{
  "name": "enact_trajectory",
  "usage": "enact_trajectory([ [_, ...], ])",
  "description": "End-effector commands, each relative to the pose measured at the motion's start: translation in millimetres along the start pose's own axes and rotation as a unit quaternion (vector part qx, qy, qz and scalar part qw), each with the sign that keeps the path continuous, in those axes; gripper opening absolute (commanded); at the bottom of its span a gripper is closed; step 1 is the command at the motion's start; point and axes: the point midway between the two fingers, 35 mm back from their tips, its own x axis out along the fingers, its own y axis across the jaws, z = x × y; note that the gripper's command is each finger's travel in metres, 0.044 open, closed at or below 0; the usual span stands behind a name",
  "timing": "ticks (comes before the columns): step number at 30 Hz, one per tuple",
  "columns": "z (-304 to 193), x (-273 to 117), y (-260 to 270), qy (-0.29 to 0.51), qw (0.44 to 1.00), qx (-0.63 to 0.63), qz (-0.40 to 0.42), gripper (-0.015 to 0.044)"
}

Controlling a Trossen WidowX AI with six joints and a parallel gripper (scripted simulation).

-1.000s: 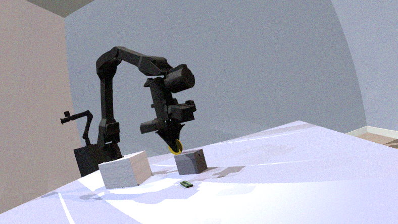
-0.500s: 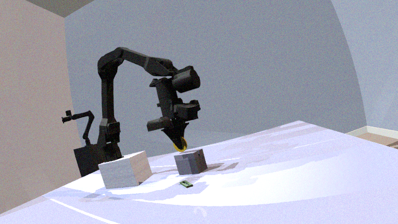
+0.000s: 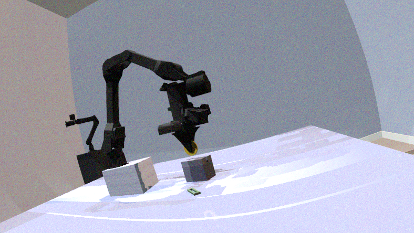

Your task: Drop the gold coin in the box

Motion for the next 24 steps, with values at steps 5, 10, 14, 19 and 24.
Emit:
enact_trajectory([
  [5,-10.7,0.3,21.5,0.000,1.000,0.001,0.003,0.0000],
  [10,-17.2,0.4,33.0,0.001,1.000,0.001,0.004,0.0000],
  [14,-22.7,0.4,42.0,0.001,1.000,0.001,0.004,0.0000],
  [19,-30.0,0.6,52.8,0.002,1.000,0.001,0.005,0.0000],
  [24,-37.4,0.7,62.8,0.002,1.000,0.001,0.005,0.0000],
])
